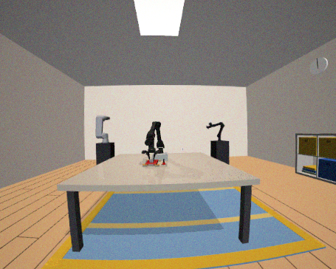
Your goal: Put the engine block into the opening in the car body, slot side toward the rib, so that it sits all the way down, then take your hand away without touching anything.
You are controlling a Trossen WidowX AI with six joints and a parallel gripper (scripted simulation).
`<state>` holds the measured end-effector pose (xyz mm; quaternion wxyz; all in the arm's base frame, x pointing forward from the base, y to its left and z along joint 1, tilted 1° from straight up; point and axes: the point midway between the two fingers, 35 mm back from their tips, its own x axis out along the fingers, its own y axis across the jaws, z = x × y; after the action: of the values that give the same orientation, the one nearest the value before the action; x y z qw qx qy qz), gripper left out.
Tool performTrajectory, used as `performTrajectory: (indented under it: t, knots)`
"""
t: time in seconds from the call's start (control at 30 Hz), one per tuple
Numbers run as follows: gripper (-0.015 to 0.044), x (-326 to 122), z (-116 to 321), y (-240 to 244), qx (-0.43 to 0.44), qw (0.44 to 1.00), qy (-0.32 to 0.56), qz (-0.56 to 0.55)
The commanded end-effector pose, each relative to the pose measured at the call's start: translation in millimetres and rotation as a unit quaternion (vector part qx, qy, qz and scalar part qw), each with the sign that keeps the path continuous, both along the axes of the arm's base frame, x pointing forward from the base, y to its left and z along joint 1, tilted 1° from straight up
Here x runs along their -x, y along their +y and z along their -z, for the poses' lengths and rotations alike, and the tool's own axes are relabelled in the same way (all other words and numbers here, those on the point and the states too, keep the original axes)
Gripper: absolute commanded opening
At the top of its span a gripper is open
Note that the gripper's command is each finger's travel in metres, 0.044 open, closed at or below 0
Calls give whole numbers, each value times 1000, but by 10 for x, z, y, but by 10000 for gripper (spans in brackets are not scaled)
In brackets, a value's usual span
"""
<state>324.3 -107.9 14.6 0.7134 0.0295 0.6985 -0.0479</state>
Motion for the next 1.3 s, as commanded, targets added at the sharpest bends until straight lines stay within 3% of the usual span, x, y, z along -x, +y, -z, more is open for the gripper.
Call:
performTrajectory:
  t: [0.0,0.2,0.57,1.2,1.27]
  knots:
    - [159,-3,10,-3,0,1000,0,-1]
    - [159,-3,20,-3,0,1000,0,-1]
    - [440,0,12,0,0,1000,0,0]
    - [440,10,-127,6,0,1000,0,-1]
    - [387,10,-127,6,0,1000,0,-1]
